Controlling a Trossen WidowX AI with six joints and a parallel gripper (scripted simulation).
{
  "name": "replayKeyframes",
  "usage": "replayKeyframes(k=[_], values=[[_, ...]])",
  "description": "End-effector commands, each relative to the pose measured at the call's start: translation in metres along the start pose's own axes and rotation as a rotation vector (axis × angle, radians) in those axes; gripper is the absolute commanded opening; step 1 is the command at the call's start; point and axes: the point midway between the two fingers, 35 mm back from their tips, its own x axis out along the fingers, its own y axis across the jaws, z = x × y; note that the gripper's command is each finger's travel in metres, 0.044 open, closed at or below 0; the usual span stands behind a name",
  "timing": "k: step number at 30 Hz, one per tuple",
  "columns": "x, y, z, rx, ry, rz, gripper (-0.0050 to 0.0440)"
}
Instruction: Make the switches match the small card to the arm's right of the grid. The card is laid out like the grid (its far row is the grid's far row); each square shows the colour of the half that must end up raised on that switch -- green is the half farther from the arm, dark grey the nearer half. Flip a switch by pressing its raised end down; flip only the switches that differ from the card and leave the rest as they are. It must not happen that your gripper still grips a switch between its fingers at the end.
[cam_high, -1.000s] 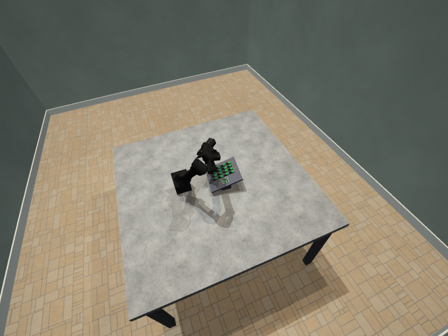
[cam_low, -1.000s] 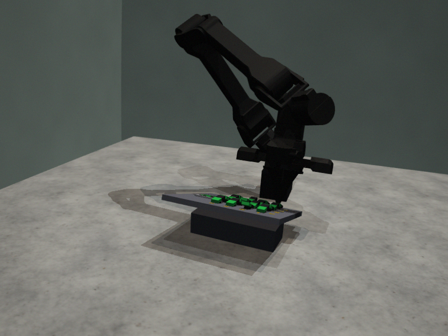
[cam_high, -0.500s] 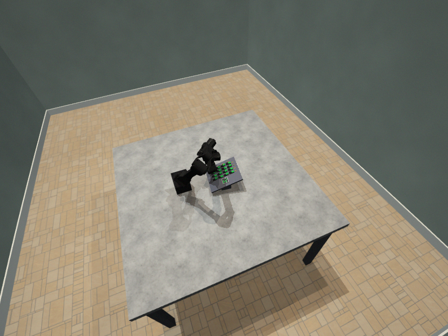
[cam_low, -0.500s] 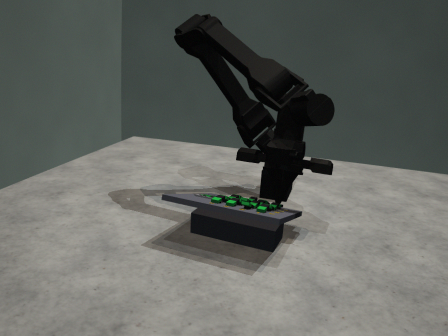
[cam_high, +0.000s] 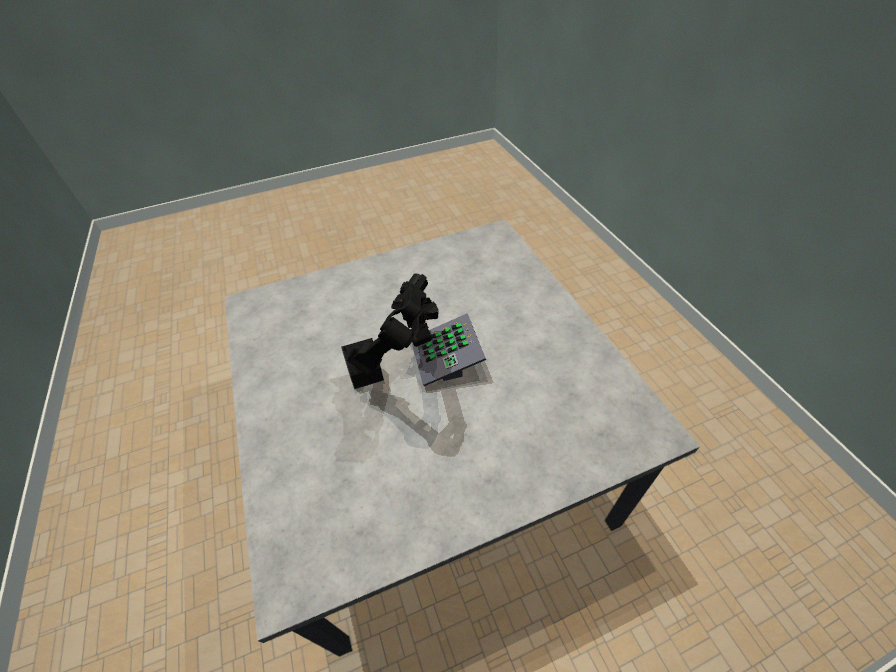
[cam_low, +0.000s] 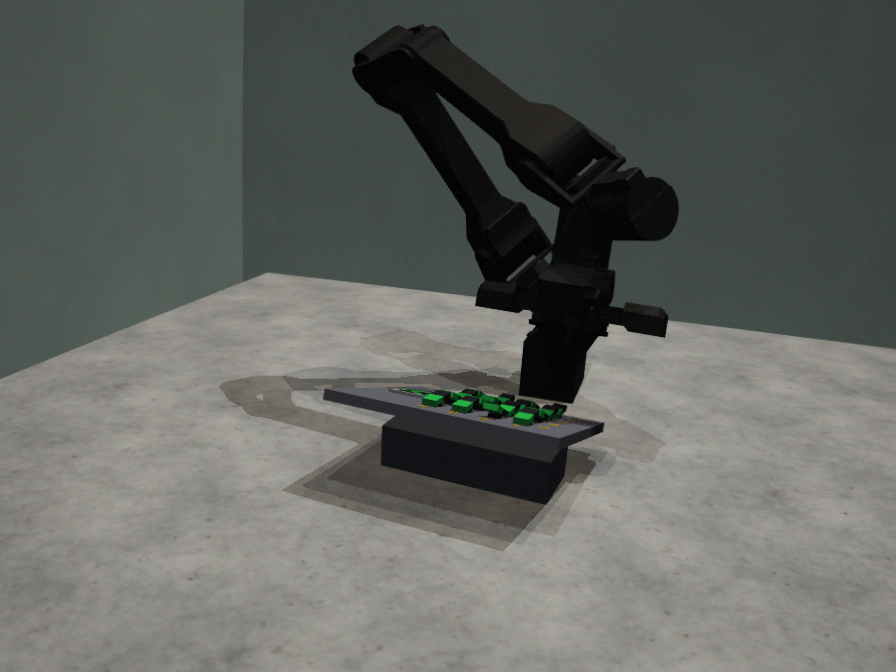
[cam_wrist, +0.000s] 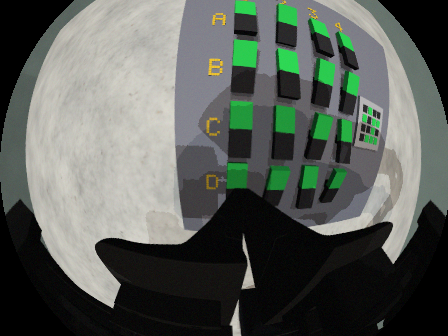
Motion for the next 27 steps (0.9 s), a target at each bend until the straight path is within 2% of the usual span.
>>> replayKeyframes(k=[1,4,9,13,16,23,27], values=[[-0.016,0.003,0.005,0.013,-0.018,0.019,0.0000],[-0.047,0.000,0.002,0.014,-0.034,0.009,0.0000],[-0.049,-0.003,0.001,0.013,-0.034,0.009,0.0000],[-0.049,-0.028,-0.007,0.010,-0.032,0.013,0.0000],[-0.048,-0.049,-0.015,0.013,-0.034,0.009,0.0000],[-0.046,-0.056,-0.018,0.014,-0.036,0.009,0.0000],[-0.014,-0.056,-0.017,0.014,-0.060,0.009,0.0000]])
